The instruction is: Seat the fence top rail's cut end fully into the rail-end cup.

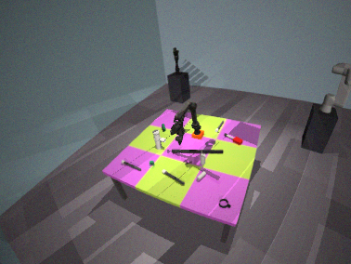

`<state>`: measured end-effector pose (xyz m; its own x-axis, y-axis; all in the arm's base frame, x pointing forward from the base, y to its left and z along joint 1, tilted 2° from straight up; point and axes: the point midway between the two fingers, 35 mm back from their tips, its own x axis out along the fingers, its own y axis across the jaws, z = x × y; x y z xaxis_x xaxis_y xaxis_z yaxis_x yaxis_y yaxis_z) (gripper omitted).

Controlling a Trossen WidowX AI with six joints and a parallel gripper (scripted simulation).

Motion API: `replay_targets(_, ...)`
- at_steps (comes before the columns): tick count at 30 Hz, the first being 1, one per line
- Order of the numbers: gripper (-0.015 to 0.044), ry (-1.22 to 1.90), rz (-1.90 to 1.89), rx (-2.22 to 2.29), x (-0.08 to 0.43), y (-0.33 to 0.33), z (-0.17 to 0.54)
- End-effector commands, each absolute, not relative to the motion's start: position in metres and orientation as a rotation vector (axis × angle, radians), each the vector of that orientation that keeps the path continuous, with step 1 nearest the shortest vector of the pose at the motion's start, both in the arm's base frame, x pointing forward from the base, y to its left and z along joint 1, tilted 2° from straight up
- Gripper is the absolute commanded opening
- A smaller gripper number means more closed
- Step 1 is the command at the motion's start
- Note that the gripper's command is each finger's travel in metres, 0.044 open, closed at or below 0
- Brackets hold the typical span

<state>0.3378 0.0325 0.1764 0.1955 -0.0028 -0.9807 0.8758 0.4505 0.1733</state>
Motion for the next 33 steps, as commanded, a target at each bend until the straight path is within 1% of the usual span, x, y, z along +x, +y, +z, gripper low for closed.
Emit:
replay_targets(1,0.0440,1.171,-1.128,1.191,0.345,0.044,0.158)
replay_targets(11,0.0440,1.171,-1.128,1.191,0.345,0.044,0.158)
replay_targets(17,0.0440,1.171,-1.127,1.191,0.347,0.044,0.125)
replay_targets(33,0.0440,1.171,-1.128,1.191,0.349,0.043,0.105)
